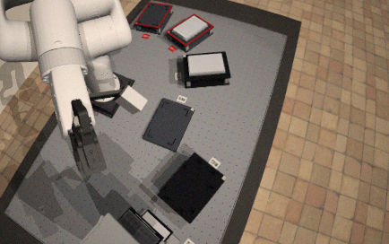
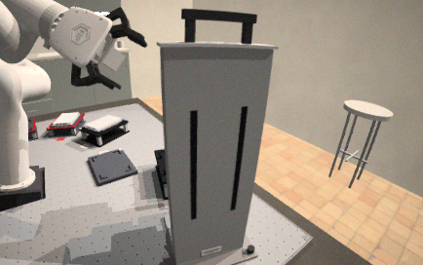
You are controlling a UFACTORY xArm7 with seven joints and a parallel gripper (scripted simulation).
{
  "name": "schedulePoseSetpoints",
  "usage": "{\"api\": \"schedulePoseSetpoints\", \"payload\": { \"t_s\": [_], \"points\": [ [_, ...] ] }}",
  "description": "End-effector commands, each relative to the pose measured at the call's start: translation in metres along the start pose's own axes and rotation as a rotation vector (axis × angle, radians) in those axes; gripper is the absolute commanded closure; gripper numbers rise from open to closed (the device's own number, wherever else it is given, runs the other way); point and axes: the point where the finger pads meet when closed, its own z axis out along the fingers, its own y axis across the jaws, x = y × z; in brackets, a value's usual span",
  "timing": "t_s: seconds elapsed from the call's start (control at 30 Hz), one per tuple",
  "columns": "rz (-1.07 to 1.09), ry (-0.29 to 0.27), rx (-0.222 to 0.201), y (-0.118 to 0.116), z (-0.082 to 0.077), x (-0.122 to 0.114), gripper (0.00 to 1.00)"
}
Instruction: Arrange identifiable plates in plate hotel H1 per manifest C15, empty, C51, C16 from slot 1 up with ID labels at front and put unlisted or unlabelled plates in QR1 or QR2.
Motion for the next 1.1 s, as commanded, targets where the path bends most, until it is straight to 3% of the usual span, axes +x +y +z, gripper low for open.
{"api": "schedulePoseSetpoints", "payload": {
  "t_s": [0.0,0.53,1.07],
  "points": [
    [0.0,-0.002,-0.002,0.001,0.0,-0.001,0.0],
    [0.0,-0.002,-0.002,0.001,0.0,-0.001,0.0],
    [0.0,-0.002,-0.002,-0.006,-0.023,0.008,0.0]
  ]
}}
